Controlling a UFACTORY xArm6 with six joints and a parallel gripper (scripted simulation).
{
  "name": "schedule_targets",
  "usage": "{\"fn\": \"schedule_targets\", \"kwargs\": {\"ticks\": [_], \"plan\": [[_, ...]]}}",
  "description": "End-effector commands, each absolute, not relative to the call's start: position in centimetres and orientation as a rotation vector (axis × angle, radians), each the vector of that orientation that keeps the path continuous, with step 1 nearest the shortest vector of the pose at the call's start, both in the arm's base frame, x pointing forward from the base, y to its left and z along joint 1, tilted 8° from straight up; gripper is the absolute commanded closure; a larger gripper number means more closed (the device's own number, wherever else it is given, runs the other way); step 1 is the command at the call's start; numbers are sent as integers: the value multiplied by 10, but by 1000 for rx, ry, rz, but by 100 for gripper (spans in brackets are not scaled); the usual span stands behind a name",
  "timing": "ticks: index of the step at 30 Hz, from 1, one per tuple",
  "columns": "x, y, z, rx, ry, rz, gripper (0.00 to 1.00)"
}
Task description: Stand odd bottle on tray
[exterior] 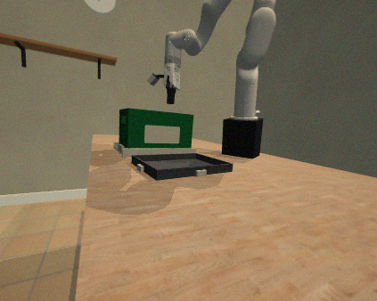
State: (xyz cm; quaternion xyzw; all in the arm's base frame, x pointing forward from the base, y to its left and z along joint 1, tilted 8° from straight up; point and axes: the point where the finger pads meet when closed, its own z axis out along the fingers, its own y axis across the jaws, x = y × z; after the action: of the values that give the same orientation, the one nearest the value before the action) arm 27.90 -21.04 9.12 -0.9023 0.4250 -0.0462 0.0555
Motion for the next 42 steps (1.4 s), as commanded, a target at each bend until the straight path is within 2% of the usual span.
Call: {"fn": "schedule_targets", "kwargs": {"ticks": [1, 5, 18, 29, 30, 42], "plan": [[280, -211, 92, -2740, 1290, -145, 100], [315, -187, 99, -2741, 1291, -144, 100], [365, -137, 108, -2740, 1290, -145, 100], [369, -133, 109, -2740, 1290, -146, 100], [369, -133, 109, -2740, 1290, -146, 35], [369, -133, 109, -2740, 1290, -146, 35]]}}
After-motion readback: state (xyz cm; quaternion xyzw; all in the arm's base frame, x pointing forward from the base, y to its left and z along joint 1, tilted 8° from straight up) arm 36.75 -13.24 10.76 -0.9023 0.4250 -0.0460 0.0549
